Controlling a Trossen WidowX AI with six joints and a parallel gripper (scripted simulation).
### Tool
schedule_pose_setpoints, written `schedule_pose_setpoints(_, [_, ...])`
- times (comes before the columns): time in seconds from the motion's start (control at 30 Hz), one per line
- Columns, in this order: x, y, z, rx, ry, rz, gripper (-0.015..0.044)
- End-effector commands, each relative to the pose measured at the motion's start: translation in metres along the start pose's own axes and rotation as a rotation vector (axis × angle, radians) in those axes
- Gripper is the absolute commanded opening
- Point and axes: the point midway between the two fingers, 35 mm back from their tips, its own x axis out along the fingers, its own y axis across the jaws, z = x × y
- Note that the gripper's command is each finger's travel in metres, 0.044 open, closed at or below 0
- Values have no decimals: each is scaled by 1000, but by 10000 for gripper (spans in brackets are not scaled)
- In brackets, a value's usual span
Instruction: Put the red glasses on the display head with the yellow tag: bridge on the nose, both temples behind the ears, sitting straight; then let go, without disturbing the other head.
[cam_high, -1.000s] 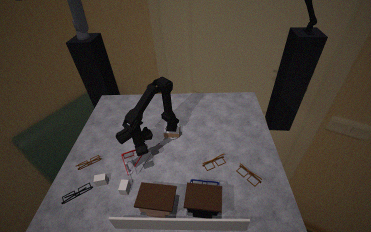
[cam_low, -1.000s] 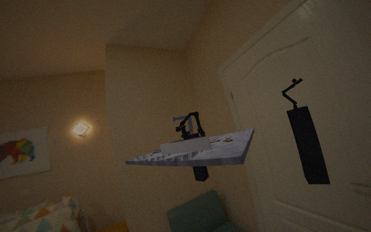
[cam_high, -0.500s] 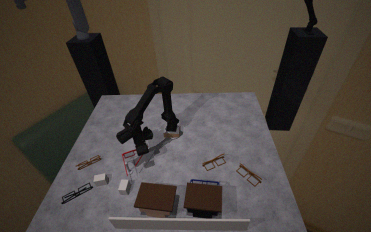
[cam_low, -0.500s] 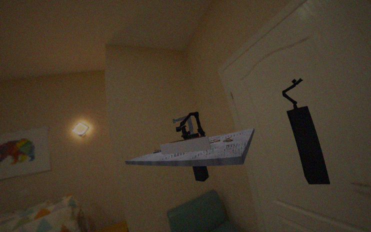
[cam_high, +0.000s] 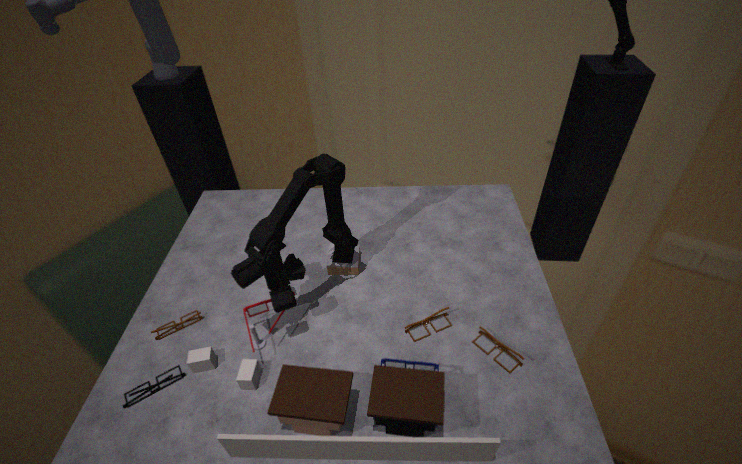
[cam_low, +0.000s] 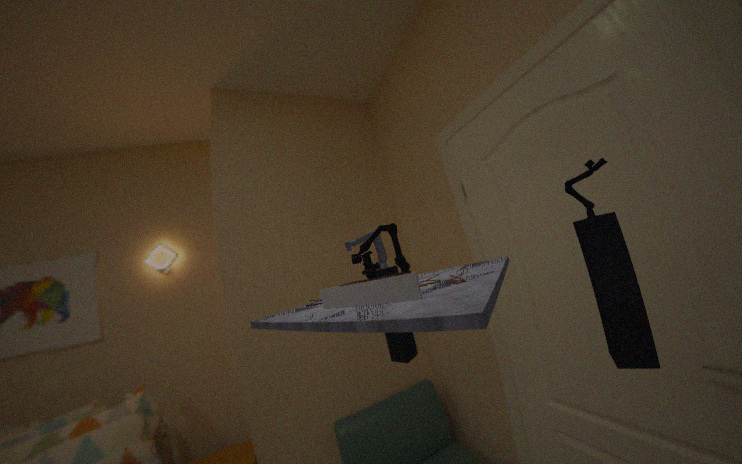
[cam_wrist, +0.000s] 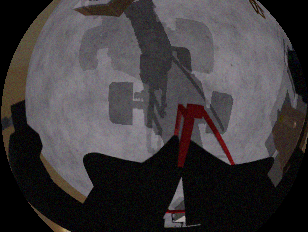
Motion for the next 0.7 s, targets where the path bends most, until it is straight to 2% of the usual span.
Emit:
schedule_pose_setpoints(0.0, [-1,0,-4,-4,3,2,0])
schedule_pose_setpoints(0.2, [-6,0,-6,-4,3,2,0])
schedule_pose_setpoints(0.57, [-58,0,-10,-4,4,2,0])
schedule_pose_setpoints(0.67, [-61,0,-10,-4,4,2,0])
